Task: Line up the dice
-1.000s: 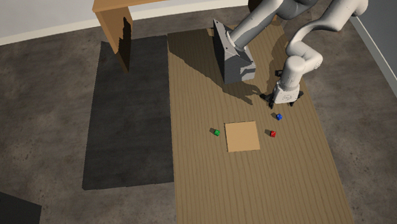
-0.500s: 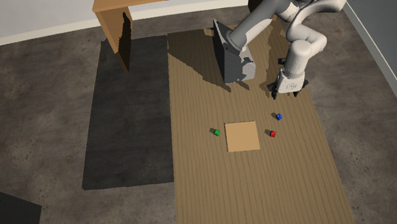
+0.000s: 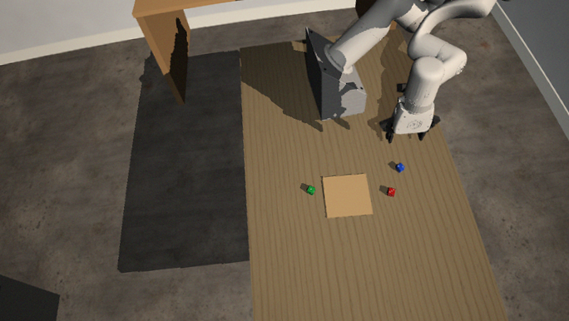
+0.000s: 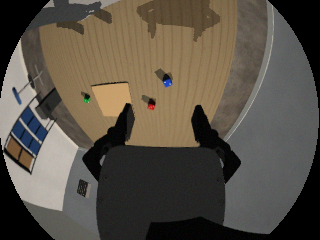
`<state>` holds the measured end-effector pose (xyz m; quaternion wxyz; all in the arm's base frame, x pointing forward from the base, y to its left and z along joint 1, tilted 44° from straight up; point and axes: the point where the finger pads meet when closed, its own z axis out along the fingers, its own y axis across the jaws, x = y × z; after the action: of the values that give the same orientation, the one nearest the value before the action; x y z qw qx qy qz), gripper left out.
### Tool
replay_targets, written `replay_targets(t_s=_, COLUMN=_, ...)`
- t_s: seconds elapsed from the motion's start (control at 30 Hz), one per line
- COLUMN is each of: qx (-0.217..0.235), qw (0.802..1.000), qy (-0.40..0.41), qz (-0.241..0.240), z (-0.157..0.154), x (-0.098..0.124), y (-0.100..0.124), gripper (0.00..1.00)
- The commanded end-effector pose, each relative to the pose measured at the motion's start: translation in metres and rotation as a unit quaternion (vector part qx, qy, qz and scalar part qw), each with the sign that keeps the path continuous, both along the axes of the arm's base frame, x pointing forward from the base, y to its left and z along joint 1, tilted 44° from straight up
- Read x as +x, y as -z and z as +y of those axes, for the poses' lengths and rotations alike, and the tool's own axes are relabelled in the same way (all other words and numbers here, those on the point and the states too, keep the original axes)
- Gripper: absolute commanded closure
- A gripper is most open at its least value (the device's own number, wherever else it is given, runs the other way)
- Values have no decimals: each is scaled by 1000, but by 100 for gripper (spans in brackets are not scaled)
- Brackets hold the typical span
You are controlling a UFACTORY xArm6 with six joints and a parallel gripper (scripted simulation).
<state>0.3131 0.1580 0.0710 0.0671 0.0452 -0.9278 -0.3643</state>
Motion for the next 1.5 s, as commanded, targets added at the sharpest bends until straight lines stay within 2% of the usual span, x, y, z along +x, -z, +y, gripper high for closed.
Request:
replay_targets(t_s=0.0, qx=-10, qw=999, qy=29, qz=24, z=-24, x=28, y=22, gripper=0)
replay_targets(t_s=0.03, qx=-15, qw=998, qy=44, qz=38, z=-38, x=40, y=36, gripper=0)
replay_targets(t_s=0.07, qx=-15, qw=998, qy=44, qz=38, z=-38, x=40, y=36, gripper=0)
replay_targets(t_s=0.1, qx=-20, qw=997, qy=60, qz=53, z=-55, x=52, y=52, gripper=0)
replay_targets(t_s=0.23, qx=-20, qw=997, qy=60, qz=53, z=-55, x=52, y=52, gripper=0)
replay_targets(t_s=0.27, qx=-24, qw=994, qy=78, qz=69, z=-73, x=62, y=70, gripper=0)
replay_targets(t_s=0.3, qx=-24, qw=994, qy=78, qz=69, z=-73, x=62, y=70, gripper=0)
replay_targets(t_s=0.33, qx=-28, qw=991, qy=95, qz=85, z=-92, x=71, y=90, gripper=0)
replay_targets(t_s=0.4, qx=-28, qw=991, qy=95, qz=85, z=-92, x=71, y=90, gripper=0)
replay_targets(t_s=0.43, qx=-31, qw=988, qy=112, qz=101, z=-110, x=77, y=111, gripper=0)
replay_targets(t_s=0.5, qx=-31, qw=988, qy=112, qz=101, z=-110, x=77, y=111, gripper=0)
replay_targets(t_s=0.53, qx=-34, qw=984, qy=128, qz=116, z=-128, x=81, y=132, gripper=0)
replay_targets(t_s=0.6, qx=-34, qw=984, qy=128, qz=116, z=-128, x=81, y=132, gripper=0)
replay_targets(t_s=0.63, qx=-35, qw=981, qy=142, qz=130, z=-145, x=83, y=151, gripper=0)
replay_targets(t_s=0.7, qx=-35, qw=981, qy=142, qz=130, z=-145, x=83, y=151, gripper=0)
replay_targets(t_s=0.73, qx=-36, qw=977, qy=154, qz=142, z=-158, x=83, y=169, gripper=0)
replay_targets(t_s=0.8, qx=-36, qw=977, qy=154, qz=142, z=-158, x=83, y=169, gripper=0)
replay_targets(t_s=0.83, qx=-37, qw=974, qy=164, qz=152, z=-170, x=82, y=184, gripper=0)
replay_targets(t_s=0.87, qx=-37, qw=974, qy=164, qz=152, z=-170, x=82, y=184, gripper=0)
replay_targets(t_s=0.93, qx=-37, qw=970, qy=177, qz=165, z=-183, x=79, y=203, gripper=0)
replay_targets(t_s=1.03, qx=-37, qw=968, qy=181, qz=169, z=-188, x=78, y=209, gripper=0)
replay_targets(t_s=1.47, qx=-37, qw=968, qy=181, qz=169, z=-188, x=78, y=209, gripper=0)
